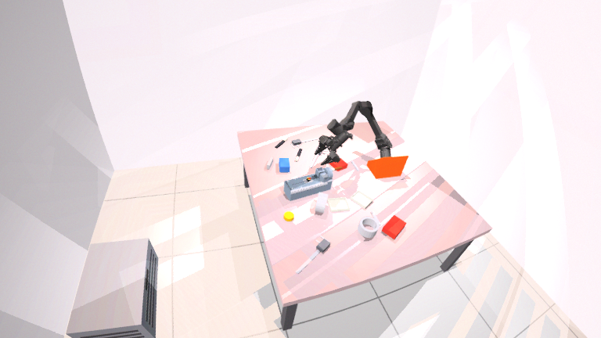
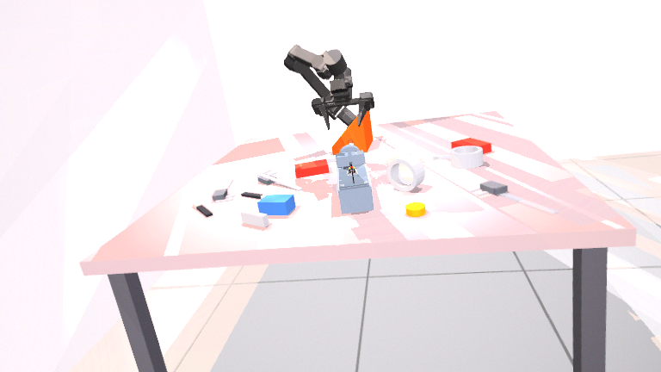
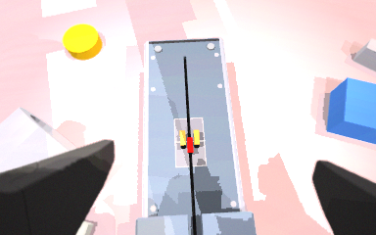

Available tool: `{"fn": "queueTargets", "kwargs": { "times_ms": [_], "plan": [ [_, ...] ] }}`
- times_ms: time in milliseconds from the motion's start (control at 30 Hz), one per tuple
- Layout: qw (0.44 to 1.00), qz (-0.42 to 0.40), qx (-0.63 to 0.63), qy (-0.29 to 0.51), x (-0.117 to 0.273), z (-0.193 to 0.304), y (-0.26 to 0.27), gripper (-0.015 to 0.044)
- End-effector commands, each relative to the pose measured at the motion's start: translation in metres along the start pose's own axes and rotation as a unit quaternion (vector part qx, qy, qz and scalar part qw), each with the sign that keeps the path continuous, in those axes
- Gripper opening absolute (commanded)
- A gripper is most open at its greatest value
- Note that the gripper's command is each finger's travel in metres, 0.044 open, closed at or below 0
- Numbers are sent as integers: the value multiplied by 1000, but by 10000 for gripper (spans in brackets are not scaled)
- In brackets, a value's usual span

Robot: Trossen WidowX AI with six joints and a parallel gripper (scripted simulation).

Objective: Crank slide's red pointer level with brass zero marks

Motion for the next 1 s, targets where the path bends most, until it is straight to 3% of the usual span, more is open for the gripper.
{"fn": "queueTargets", "kwargs": {
  "times_ms": [0, 733, 967],
  "plan": [
    [1000, -3, 8, 4, 8, 11, -5, 440],
    [997, -57, 53, -14, 72, 88, -34, 440],
    [996, -61, 56, -14, 65, 101, -38, 440]
  ]
}}
Point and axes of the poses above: the point midway between the two fingers, 35 mm back from their tips, its own x axis back along the fingers, its own y axis across the jaws, z = x × y, the point moved 5 cm from there along x, back along the fingers, and after that the axes turned 15 degrees about -x, right-handed, at the moved point
